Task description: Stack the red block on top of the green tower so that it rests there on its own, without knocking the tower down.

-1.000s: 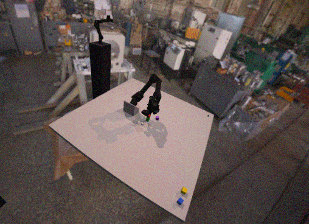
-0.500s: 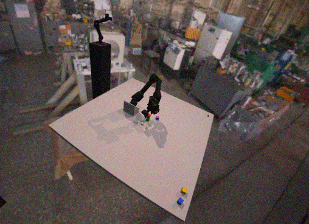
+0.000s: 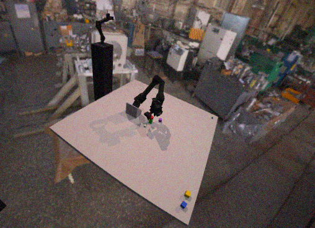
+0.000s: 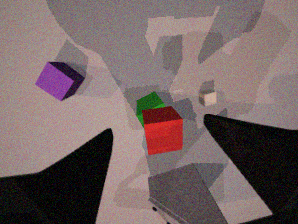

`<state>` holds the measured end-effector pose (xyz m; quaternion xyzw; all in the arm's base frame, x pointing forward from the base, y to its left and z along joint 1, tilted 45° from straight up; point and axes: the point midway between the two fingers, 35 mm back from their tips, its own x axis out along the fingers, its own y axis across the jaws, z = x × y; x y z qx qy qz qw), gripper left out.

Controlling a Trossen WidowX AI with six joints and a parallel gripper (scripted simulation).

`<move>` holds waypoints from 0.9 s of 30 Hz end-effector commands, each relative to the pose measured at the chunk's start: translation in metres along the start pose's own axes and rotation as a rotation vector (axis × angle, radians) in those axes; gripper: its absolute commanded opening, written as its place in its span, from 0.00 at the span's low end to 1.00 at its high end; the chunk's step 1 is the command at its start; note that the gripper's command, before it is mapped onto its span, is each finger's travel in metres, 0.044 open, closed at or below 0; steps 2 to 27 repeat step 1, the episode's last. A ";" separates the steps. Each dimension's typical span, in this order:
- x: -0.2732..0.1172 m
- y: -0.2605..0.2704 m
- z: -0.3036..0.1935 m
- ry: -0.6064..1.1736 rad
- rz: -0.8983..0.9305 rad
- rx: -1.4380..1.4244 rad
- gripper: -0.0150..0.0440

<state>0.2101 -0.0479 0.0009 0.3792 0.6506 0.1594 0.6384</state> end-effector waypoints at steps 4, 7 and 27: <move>0.000 0.000 0.000 -0.001 0.000 -0.001 1.00; 0.000 0.000 0.000 -0.001 0.000 -0.001 1.00; 0.000 0.000 0.000 -0.001 0.000 -0.001 1.00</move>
